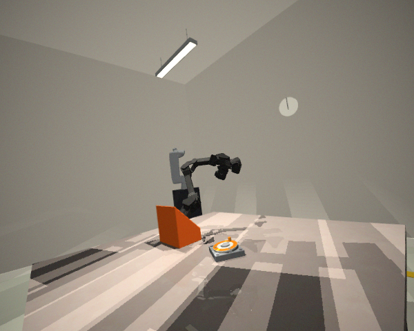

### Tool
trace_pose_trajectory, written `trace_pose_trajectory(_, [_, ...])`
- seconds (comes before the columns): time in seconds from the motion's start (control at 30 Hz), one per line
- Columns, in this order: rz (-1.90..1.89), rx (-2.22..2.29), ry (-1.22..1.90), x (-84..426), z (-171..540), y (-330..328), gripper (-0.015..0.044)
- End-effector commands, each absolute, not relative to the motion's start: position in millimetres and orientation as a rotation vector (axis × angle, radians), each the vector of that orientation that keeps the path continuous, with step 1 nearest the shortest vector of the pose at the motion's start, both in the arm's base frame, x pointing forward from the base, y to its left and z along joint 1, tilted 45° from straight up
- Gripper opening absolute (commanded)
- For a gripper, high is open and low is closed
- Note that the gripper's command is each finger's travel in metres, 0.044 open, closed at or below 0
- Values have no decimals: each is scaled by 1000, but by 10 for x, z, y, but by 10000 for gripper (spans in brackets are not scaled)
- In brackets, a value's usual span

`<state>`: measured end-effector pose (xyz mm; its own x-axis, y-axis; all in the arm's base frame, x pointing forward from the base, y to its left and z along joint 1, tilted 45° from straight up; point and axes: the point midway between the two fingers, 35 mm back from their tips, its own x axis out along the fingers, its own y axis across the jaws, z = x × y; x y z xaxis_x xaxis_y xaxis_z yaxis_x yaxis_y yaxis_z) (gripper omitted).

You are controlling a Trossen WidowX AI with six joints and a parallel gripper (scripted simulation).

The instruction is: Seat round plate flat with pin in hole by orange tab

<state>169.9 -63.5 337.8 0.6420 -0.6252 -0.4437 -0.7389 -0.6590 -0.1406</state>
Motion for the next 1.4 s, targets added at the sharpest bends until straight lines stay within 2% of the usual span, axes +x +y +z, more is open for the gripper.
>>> trace_pose_trajectory(0.0, [527,-2538,1091,1723,3352,-622,374])
trace_pose_trajectory(0.17, [689,-2038,1076,2239,2639,-357,242])
trace_pose_trajectory(0.3, [737,-1778,1101,2405,2297,-270,137])
trace_pose_trajectory(0.47, [780,-1169,1194,2628,1595,-113,6])
trace_pose_trajectory(0.57, [776,-964,1230,2667,1391,-73,0])
trace_pose_trajectory(0.77, [697,-183,1355,2729,763,43,0])
trace_pose_trajectory(0.83, [680,-74,1368,2733,696,55,0])
trace_pose_trajectory(1.0, [546,639,1425,2753,359,92,0])
trace_pose_trajectory(1.37, [540,667,1425,2748,346,89,0])
